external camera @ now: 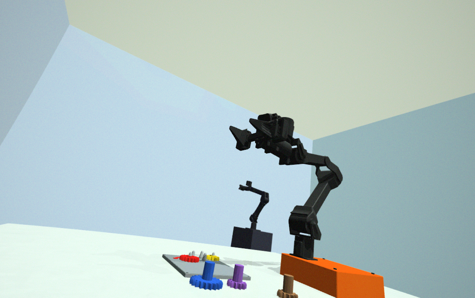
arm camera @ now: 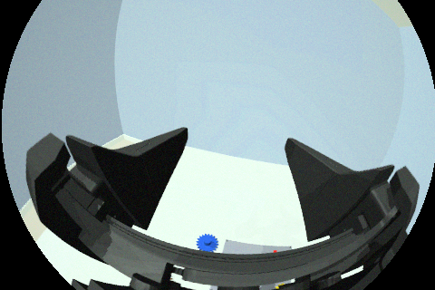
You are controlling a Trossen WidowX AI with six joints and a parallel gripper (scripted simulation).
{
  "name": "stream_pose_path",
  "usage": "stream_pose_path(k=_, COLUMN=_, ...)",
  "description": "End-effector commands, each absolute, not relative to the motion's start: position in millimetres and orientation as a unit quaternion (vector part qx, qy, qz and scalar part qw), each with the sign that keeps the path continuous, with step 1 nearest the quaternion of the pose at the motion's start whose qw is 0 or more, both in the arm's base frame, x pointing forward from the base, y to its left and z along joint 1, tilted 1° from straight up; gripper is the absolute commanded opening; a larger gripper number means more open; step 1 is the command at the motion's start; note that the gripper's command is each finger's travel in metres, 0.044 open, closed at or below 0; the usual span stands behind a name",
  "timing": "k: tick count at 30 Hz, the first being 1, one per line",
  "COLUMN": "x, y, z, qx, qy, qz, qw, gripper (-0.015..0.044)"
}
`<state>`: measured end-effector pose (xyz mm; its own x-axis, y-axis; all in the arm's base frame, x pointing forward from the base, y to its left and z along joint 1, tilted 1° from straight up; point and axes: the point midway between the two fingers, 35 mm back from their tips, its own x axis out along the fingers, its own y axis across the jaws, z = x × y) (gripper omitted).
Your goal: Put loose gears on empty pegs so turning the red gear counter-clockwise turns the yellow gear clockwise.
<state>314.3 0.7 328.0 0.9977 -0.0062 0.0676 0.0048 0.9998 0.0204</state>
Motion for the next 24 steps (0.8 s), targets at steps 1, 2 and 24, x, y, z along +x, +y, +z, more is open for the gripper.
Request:
stream_pose_path(k=1, x=315.6, y=1.8, z=325.8, qx=0.014, qy=-0.028, qz=-0.001, qw=0.999, gripper=0.0426)
stream_pose_path(k=2, x=319.4, y=5.0, z=319.2, qx=0.027, qy=-0.011, qz=0.004, qw=1.0, gripper=0.044)
stream_pose_path(k=24, x=251.2, y=130.2, z=55.9, qx=0.283, qy=0.648, qz=-0.253, qw=0.66, gripper=0.044)
